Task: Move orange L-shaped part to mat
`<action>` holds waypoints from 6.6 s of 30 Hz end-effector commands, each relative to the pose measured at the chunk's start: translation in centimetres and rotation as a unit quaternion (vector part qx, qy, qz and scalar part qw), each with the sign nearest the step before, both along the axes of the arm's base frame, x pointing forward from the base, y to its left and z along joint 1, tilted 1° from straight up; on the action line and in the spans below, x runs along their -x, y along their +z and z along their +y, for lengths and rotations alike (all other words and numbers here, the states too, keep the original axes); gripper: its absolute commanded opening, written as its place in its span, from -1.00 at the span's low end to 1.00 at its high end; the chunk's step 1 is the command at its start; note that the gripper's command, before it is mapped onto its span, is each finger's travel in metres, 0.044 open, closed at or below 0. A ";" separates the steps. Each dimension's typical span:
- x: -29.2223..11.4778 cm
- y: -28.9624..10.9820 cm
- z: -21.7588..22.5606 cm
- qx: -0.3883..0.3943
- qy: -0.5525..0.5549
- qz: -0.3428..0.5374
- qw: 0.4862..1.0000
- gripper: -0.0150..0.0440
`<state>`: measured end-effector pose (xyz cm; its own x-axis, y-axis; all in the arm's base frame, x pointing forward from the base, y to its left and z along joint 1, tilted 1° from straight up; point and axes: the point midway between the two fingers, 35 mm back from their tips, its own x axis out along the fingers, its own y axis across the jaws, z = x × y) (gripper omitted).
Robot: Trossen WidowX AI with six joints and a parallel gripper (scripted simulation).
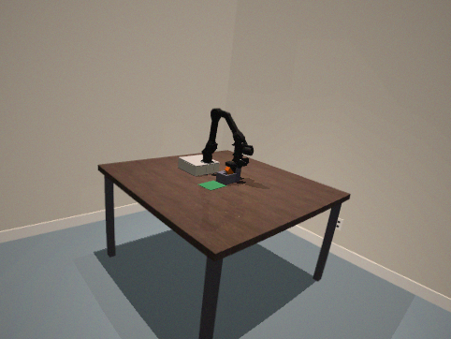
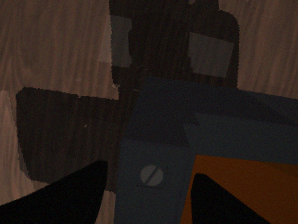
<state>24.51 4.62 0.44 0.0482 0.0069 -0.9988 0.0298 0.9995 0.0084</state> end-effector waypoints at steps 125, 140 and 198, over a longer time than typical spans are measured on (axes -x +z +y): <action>-0.5 5.2 -7.7 -0.025 -0.705 0.005 0.709 0.46; -0.4 2.8 -7.7 -0.025 -0.705 0.005 0.709 0.46; -0.3 7.4 -7.7 -0.025 -0.705 0.005 0.709 -0.49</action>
